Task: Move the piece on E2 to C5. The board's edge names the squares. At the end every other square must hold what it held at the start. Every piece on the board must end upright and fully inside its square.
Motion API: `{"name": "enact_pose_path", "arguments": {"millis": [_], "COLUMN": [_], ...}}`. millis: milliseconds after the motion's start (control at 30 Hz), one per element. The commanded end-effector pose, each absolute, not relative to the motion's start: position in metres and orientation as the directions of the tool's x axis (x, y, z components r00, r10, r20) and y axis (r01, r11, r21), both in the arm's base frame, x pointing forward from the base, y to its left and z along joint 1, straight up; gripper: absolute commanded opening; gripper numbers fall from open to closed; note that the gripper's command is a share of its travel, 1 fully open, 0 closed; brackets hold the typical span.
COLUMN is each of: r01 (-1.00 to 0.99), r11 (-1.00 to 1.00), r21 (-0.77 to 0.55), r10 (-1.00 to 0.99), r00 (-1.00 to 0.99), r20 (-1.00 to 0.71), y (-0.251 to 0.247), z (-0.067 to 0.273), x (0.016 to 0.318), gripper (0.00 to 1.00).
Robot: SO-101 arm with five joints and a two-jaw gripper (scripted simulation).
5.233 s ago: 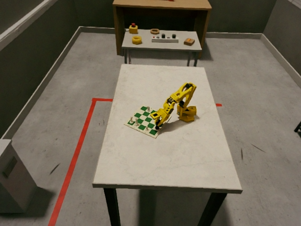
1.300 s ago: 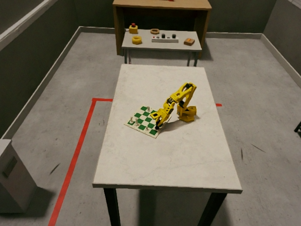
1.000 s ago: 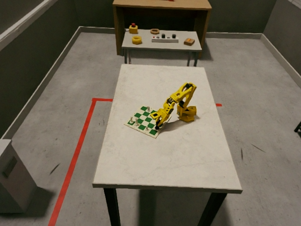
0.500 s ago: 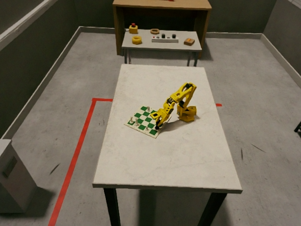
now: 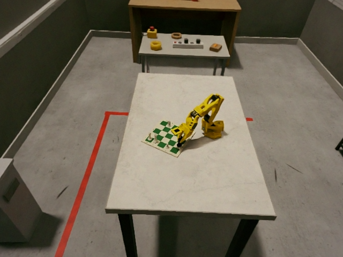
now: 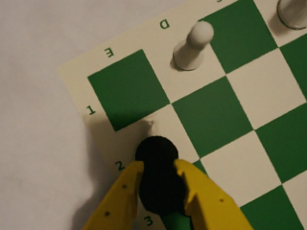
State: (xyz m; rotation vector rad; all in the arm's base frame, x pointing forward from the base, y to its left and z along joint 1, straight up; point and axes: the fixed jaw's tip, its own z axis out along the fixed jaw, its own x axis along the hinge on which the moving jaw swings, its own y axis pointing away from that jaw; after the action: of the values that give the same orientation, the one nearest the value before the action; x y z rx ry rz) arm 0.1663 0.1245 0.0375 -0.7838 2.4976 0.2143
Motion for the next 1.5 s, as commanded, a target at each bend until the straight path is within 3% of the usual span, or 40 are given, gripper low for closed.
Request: {"name": "enact_pose_path", "arguments": {"millis": [0,867,1467], "r01": [-0.566,-0.565,-0.541], "r11": [0.825,0.825,0.841], "r21": [-0.006,-0.007,-0.007], "r10": [-0.486,-0.486,-0.466], "r00": [-0.703,-0.703,-0.717], "r20": [-0.519,-0.519,-0.519], "y": [0.123,0.122,0.115], "z": [0.045,0.101,0.107], "x": [0.169,0.168,0.169], "gripper": [0.00,0.00,0.00]}}
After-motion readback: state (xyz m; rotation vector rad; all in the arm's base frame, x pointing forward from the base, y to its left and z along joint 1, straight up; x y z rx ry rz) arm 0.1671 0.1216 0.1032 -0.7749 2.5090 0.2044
